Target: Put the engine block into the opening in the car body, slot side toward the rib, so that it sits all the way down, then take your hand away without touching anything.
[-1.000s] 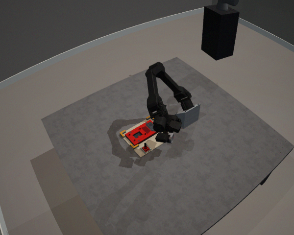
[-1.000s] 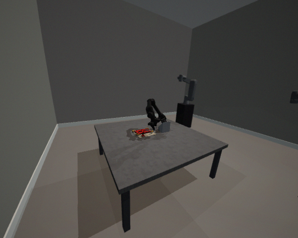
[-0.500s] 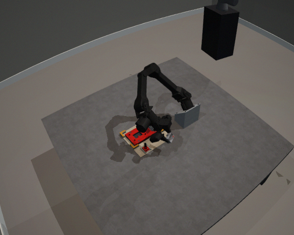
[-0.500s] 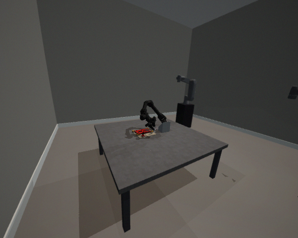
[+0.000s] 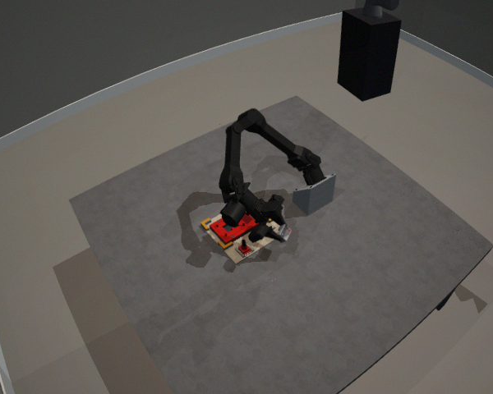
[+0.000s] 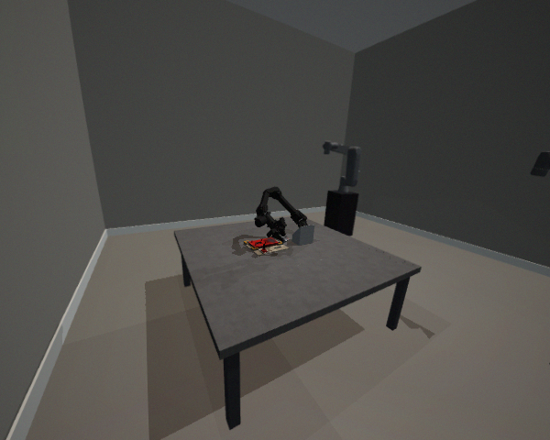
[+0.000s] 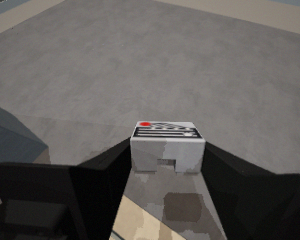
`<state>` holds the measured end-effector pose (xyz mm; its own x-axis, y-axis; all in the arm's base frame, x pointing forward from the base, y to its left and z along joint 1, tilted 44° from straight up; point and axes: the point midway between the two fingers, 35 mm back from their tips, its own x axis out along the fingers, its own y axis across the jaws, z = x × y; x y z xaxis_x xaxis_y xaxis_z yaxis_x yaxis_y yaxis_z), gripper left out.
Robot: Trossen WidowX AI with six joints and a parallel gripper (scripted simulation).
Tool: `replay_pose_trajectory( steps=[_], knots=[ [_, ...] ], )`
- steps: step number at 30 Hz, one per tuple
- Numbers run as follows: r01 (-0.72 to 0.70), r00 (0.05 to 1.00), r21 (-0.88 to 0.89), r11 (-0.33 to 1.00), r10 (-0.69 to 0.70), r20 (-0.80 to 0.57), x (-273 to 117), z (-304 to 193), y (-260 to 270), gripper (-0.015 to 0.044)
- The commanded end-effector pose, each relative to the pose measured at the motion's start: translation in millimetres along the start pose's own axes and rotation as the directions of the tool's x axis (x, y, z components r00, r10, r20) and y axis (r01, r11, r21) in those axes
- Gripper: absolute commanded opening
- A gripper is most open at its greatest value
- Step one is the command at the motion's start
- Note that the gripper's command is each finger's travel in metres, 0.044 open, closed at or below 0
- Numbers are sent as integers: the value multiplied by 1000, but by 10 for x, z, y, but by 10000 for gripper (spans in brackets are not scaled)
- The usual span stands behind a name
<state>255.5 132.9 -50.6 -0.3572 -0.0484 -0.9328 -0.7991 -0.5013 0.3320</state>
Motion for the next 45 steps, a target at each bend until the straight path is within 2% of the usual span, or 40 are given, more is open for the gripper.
replay_pose_trajectory(
  steps=[1,39,43,45],
  knots=[
    [-1,1000,-9,1000,1,26,58,-34,8,0],
    [-3,1000,-8,1000,3,23,658,-717,13,0],
    [-3,1000,-8,1000,3,23,634,-682,13,0],
    [-3,999,-7,1000,3,38,623,-667,16,52]
  ],
)
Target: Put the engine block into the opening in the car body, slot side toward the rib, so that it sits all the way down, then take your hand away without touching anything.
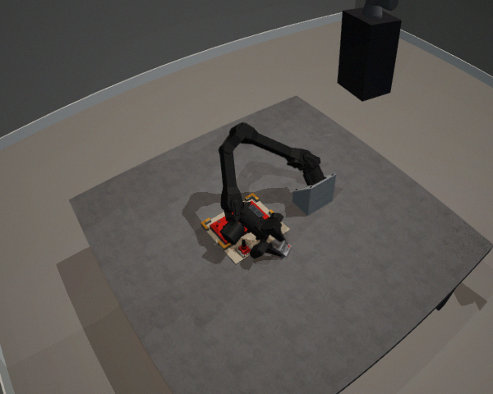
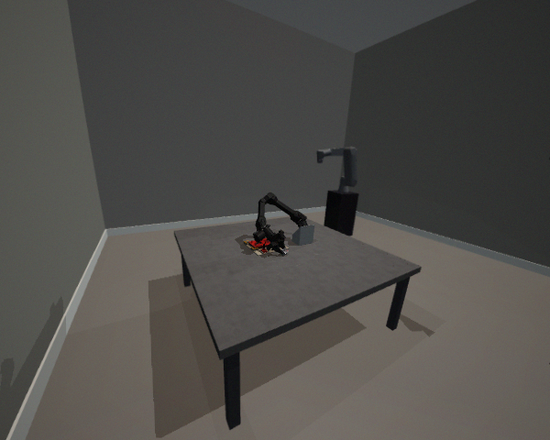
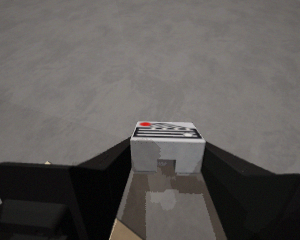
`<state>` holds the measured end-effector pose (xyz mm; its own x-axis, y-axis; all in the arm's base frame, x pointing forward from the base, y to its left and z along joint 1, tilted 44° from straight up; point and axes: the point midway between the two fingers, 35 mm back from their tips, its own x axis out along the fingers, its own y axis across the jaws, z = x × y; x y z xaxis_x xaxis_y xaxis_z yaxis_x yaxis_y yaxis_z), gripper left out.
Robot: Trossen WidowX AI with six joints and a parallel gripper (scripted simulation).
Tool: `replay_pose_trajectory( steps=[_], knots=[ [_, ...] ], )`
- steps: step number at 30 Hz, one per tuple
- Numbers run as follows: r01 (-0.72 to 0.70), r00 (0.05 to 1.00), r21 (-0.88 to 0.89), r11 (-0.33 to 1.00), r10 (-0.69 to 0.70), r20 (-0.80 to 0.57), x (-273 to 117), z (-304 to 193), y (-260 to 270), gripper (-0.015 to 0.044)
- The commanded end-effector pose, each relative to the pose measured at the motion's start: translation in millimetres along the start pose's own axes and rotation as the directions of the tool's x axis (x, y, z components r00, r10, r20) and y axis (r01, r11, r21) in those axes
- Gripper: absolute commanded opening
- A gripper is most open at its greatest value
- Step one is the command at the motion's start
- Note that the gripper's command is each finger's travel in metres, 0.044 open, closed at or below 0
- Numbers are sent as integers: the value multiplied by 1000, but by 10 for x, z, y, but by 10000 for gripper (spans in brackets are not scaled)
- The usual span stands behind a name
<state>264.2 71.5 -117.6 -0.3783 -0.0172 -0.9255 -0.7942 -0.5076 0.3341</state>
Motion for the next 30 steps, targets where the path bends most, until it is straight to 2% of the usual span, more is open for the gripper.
replay_pose_trajectory(
  steps=[1,15,21,30],
  knots=[
    [0,1000,0,1000,0,0,-1,-1,0,79],
    [0,1000,0,1000,0,0,-1,-1,0,440],
    [0,1000,0,1000,0,-2,-7,3,1,440],
    [1,1000,0,1000,-1,-15,-379,46,-1,440]
  ],
)
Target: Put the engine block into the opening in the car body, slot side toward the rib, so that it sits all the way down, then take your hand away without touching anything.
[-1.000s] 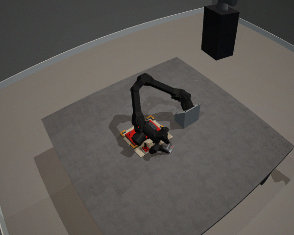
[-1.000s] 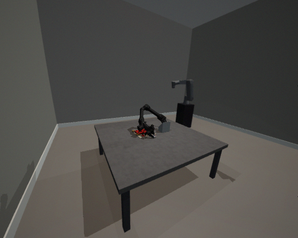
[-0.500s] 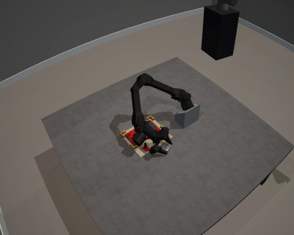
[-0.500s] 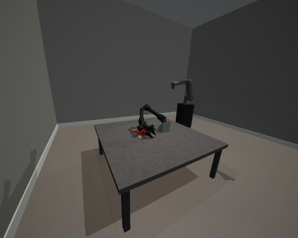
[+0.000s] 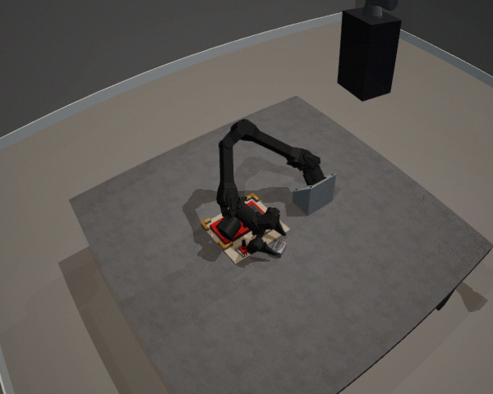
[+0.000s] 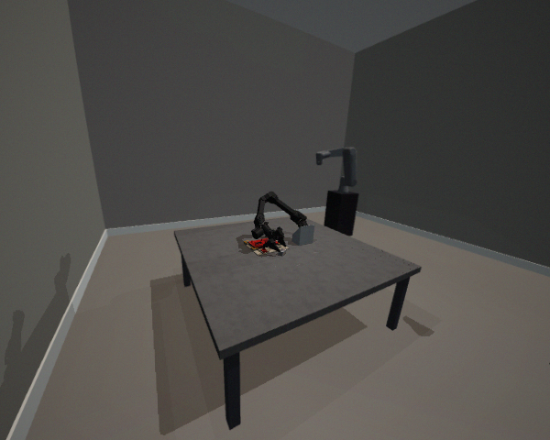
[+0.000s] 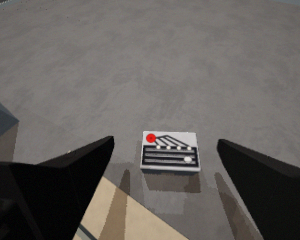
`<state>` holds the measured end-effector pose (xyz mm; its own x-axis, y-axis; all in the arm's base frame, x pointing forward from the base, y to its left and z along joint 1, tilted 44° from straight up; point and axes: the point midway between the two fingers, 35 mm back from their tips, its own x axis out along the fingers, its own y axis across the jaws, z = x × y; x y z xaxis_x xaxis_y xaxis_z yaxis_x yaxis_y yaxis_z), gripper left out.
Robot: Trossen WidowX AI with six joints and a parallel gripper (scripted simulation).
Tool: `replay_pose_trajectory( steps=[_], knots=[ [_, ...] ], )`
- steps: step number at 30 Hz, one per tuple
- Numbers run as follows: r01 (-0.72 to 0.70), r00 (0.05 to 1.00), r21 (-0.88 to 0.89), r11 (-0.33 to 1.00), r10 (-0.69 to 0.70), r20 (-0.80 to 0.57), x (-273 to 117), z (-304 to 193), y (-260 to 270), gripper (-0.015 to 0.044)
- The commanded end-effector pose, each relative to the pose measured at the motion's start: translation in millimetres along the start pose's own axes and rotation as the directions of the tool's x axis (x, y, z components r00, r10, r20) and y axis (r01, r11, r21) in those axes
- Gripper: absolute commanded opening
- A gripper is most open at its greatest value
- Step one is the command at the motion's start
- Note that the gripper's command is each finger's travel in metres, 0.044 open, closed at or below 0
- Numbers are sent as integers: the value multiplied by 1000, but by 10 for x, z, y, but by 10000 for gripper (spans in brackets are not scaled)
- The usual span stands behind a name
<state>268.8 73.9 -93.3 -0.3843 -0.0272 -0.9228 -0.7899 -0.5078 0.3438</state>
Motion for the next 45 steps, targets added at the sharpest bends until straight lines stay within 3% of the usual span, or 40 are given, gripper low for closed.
replay_pose_trajectory(
  steps=[1,23,34,45],
  knots=[
    [12,1000,0,1000,-12,-10,-177,7,-32,440],
    [10,1000,-6,1000,-10,-7,-172,12,-23,440],
    [-105,984,-299,949,55,-171,-151,136,-4,440],
    [-282,932,-549,787,89,-351,-164,263,6,440]
  ],
)
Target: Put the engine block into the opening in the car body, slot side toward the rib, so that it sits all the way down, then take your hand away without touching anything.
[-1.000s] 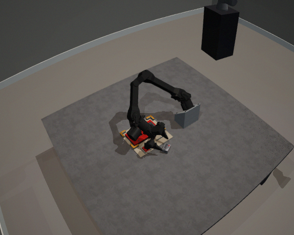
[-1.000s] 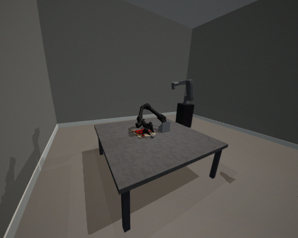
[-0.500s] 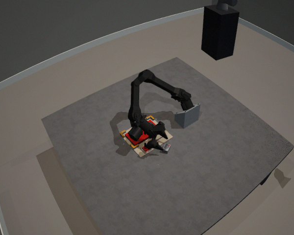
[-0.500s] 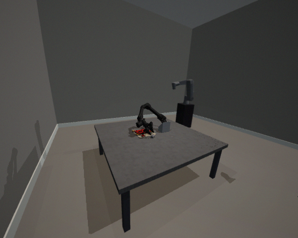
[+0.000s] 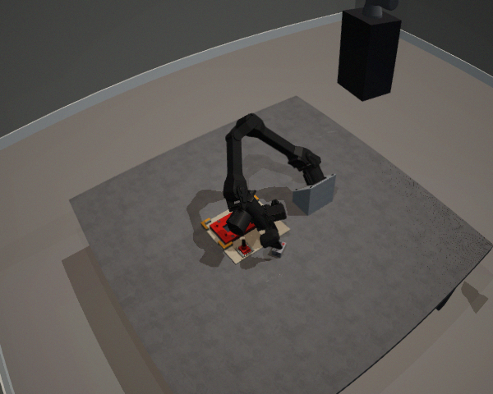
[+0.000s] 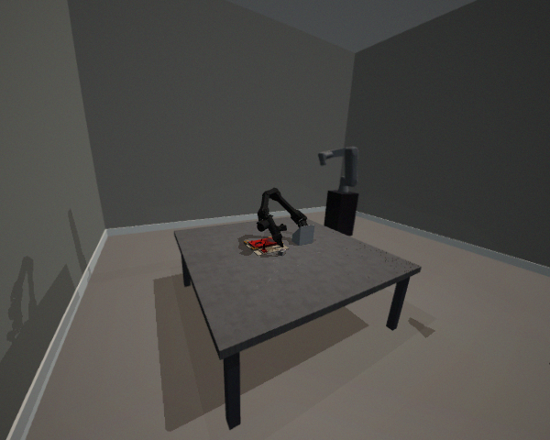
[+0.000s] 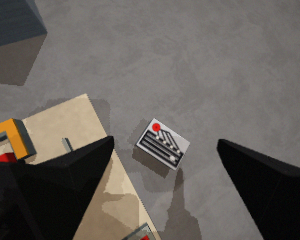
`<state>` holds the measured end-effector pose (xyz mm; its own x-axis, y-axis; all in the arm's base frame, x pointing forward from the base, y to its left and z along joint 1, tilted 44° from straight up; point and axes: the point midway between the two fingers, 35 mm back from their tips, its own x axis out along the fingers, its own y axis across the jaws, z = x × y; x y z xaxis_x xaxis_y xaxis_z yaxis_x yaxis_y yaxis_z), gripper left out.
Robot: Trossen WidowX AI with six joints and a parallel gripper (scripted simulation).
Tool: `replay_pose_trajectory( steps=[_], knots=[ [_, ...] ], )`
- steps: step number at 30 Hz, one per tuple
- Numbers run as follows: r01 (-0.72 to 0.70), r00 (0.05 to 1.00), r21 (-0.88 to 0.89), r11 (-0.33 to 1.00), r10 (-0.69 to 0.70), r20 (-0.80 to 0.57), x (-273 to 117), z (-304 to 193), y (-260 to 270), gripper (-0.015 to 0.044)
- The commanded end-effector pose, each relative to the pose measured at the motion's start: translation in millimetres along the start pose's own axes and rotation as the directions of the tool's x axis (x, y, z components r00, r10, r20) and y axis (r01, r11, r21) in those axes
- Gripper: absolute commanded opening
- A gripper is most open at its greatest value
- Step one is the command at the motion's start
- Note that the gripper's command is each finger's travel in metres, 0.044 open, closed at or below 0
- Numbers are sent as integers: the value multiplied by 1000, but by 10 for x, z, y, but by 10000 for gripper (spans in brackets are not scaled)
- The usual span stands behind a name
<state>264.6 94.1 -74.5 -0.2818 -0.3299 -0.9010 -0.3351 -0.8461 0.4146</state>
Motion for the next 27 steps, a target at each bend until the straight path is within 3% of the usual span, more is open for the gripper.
replay_pose_trajectory(
  steps=[1,13,27],
  knots=[
    [-49,998,-110,993,44,-50,-18,44,-13,440],
    [-236,962,-426,874,149,-229,-116,148,-78,440],
    [-486,866,-660,572,216,-451,-283,277,-178,440]
  ],
)
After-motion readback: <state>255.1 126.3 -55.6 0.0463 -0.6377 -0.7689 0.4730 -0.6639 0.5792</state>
